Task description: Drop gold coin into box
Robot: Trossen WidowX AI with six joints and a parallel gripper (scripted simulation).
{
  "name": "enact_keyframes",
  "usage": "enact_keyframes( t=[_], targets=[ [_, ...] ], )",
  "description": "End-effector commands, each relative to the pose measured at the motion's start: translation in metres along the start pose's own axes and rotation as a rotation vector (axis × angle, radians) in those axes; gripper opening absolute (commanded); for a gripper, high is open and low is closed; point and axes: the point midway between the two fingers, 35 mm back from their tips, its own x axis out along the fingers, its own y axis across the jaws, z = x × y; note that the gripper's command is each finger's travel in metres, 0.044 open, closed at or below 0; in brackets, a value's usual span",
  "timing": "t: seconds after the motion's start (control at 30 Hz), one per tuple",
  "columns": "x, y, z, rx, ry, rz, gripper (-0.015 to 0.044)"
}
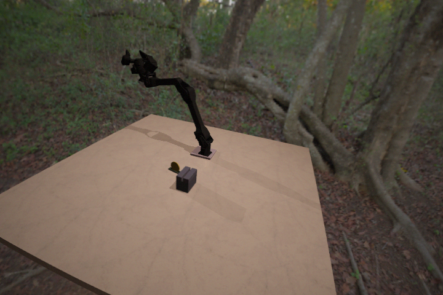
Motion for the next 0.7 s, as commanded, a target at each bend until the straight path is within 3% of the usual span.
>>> enact_keyframes(
  t=[0.0, 0.27, 0.47, 0.67],
  targets=[
    [-0.001, -0.003, 0.0, -0.006, -0.004, -0.007, 0.0374],
    [-0.035, -0.079, 0.012, -0.356, -0.13, -0.242, 0.0164],
    [-0.092, -0.154, 0.021, -0.807, -0.159, -0.563, 0.0161],
    [-0.169, -0.216, 0.02, -1.248, -0.015, -0.937, 0.0161]
  ],
)
